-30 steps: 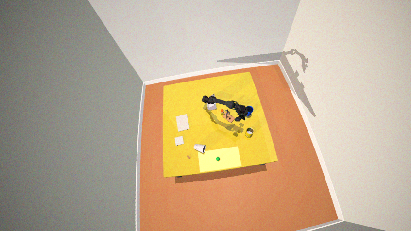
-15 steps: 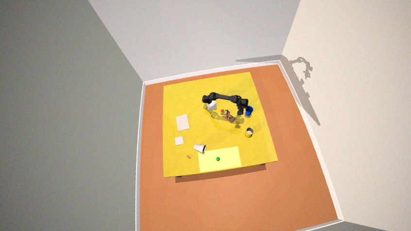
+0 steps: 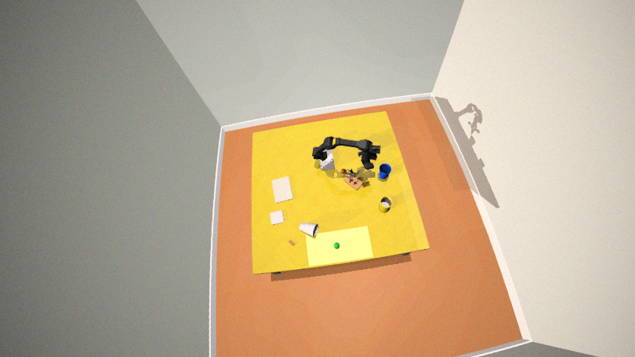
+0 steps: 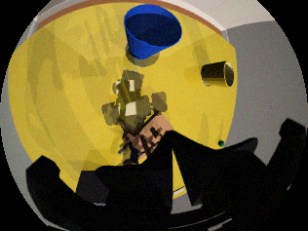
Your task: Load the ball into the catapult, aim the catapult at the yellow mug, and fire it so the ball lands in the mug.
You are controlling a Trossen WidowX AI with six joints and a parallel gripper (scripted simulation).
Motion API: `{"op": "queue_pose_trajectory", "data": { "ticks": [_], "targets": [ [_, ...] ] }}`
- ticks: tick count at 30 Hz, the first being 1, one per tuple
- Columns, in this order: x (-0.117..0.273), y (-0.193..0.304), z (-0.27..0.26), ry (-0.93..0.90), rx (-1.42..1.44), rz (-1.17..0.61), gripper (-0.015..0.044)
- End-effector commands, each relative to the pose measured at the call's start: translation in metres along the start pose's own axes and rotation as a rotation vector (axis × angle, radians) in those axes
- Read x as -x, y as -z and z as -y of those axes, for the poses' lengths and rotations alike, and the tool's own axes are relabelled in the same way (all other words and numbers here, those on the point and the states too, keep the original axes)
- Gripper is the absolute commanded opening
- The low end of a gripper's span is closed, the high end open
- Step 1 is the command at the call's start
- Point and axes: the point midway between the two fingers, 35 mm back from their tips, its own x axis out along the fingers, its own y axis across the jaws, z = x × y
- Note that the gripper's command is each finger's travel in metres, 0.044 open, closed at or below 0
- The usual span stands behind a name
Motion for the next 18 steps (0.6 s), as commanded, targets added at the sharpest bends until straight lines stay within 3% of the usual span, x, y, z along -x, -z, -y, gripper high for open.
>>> {"op": "queue_pose_trajectory", "data": {
  "ticks": [1, 18],
  "targets": [
    [-0.002, 0.014, -0.026, -0.005, 0.124, -0.088, 0.0],
    [-0.008, 0.084, -0.1, -0.035, 0.565, -0.465, 0.0]
  ]
}}
